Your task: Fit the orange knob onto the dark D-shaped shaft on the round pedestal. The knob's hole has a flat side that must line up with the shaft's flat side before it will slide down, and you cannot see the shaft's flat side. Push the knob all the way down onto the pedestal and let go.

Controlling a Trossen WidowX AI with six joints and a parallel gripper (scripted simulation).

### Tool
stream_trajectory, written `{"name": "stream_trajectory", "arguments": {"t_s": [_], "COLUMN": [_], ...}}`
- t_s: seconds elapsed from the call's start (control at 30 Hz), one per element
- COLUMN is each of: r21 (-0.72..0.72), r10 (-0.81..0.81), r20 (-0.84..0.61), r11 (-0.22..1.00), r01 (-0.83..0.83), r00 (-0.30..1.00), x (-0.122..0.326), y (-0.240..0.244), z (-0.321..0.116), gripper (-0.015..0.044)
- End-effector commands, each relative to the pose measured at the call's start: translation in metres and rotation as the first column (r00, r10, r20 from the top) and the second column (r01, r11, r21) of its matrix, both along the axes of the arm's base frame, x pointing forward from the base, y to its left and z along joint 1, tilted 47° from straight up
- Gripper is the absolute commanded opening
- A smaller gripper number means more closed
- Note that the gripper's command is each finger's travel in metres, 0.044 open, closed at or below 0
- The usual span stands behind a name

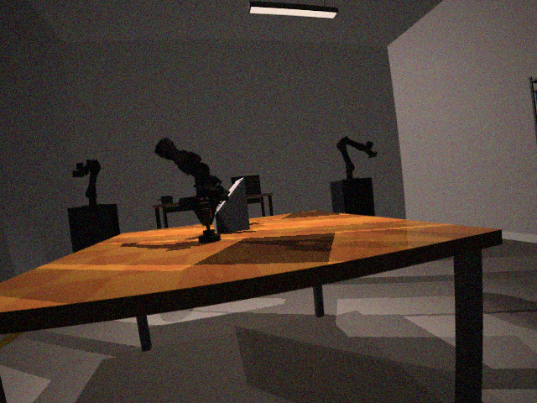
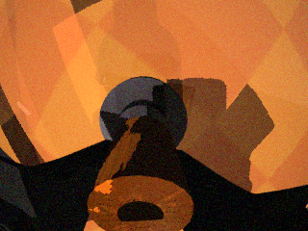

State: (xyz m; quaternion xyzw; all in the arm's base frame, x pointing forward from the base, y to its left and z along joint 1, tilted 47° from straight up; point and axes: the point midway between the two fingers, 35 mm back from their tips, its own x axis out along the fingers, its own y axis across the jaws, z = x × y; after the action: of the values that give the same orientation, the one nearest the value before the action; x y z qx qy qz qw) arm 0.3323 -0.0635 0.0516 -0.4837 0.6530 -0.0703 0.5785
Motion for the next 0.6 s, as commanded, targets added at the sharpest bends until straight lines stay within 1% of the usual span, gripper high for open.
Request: {"name": "stream_trajectory", "arguments": {"t_s": [0.0,0.57], "r21": [-0.003,-0.003], "r10": [0.007,0.007], "r20": [-0.005,-0.005], "r11": [1.0,1.0], "r01": [-0.007,-0.007], "r00": [1.0,1.0], "x": [0.0001,0.0], "y": [0.0001,-0.001], "z": [-0.0012,-0.0026], "gripper": [0.0,0.0]}}
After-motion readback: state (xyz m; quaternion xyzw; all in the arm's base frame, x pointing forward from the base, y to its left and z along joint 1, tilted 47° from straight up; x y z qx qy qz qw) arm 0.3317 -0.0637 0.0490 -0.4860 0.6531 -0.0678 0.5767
